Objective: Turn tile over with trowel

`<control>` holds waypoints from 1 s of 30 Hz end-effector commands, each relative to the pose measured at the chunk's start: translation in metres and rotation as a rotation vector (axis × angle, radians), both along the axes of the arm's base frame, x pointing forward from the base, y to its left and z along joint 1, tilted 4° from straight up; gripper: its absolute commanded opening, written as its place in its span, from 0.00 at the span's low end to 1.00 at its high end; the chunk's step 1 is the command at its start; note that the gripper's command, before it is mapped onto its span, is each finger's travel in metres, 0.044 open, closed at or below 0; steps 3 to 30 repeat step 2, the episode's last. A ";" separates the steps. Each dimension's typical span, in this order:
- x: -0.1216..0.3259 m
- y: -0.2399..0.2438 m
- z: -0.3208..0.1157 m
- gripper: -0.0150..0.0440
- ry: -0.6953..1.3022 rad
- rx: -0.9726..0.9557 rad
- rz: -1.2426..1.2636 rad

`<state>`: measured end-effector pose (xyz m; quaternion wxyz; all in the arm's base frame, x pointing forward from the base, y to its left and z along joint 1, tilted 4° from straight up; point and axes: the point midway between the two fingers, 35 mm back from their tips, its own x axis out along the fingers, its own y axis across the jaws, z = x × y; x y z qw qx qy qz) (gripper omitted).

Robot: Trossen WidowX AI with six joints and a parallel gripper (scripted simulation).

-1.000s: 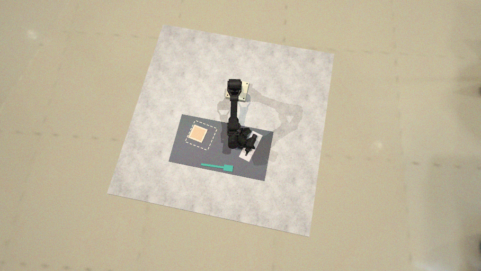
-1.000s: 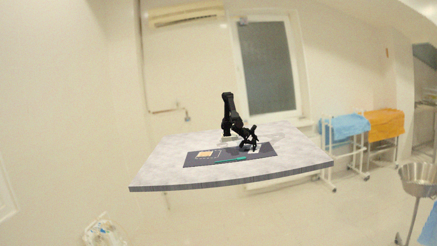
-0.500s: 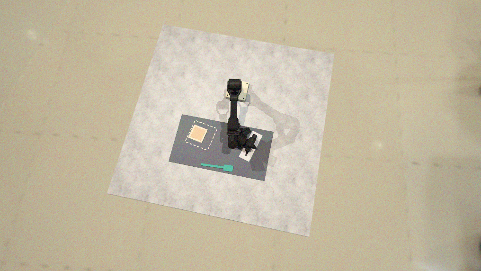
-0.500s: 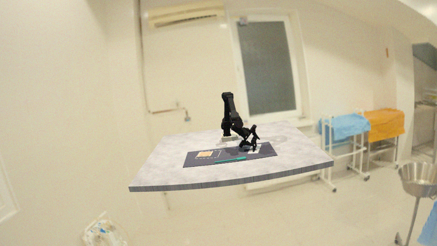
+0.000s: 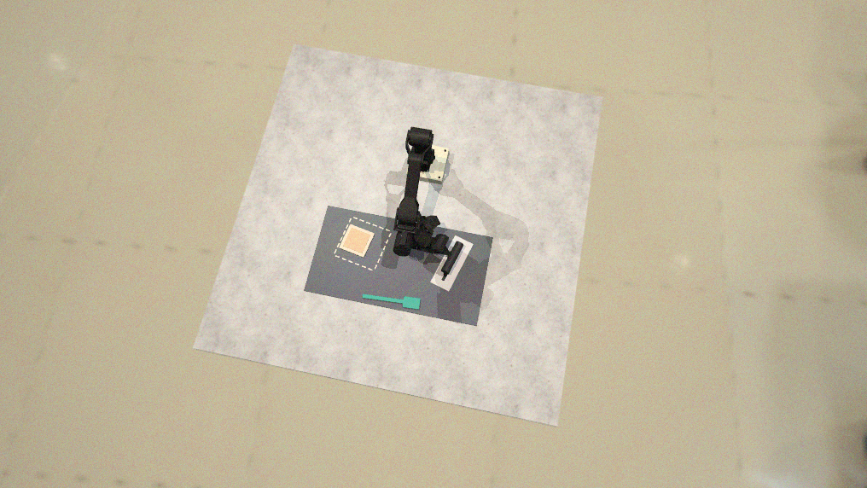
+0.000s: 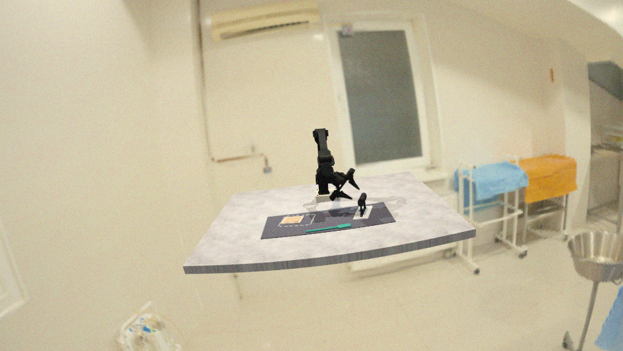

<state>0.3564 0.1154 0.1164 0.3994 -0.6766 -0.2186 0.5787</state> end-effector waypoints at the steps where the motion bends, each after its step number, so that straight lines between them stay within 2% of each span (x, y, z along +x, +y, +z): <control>1: -0.025 -0.012 0.048 0.76 -0.032 0.005 -0.003; 2: -0.034 -0.014 0.058 0.76 -0.031 0.004 -0.004; 30: -0.034 -0.014 0.058 0.76 -0.031 0.004 -0.004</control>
